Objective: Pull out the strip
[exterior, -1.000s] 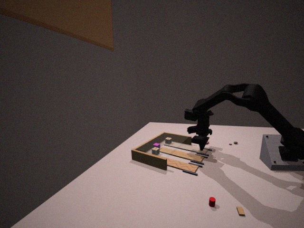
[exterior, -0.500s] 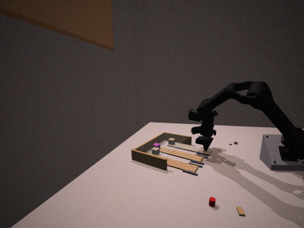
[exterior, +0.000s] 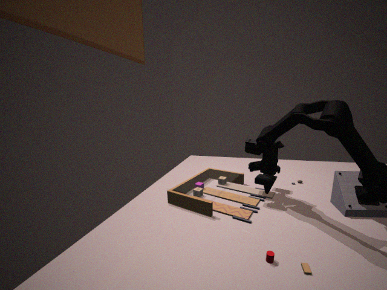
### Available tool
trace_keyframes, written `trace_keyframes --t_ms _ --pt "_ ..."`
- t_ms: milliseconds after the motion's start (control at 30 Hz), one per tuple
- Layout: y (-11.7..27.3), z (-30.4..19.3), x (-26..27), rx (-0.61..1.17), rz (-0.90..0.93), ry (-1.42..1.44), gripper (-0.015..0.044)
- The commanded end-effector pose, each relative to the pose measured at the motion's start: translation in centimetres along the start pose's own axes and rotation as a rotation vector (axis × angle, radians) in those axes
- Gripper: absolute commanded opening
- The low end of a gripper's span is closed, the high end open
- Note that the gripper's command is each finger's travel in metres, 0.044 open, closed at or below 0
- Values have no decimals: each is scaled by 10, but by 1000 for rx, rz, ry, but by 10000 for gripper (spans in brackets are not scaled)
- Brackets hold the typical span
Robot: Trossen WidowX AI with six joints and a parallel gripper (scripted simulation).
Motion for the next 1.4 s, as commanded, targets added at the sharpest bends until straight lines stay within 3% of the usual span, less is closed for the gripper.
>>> trace_keyframes --t_ms 0,1367 --pt "-5 -11 -2 21 -3 -7 0" --pt "-4 -73 -6 24 -3 -10 0"
Point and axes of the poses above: the point midway between the two fingers, 35 mm back from their tips, its own y axis back along the fingers, its own x axis across the jaws, z = x × y, the point moved 4 cm from there along y, back along the fingers, and after that the axes turned 2 degrees about -y, right-handed, at the moved point
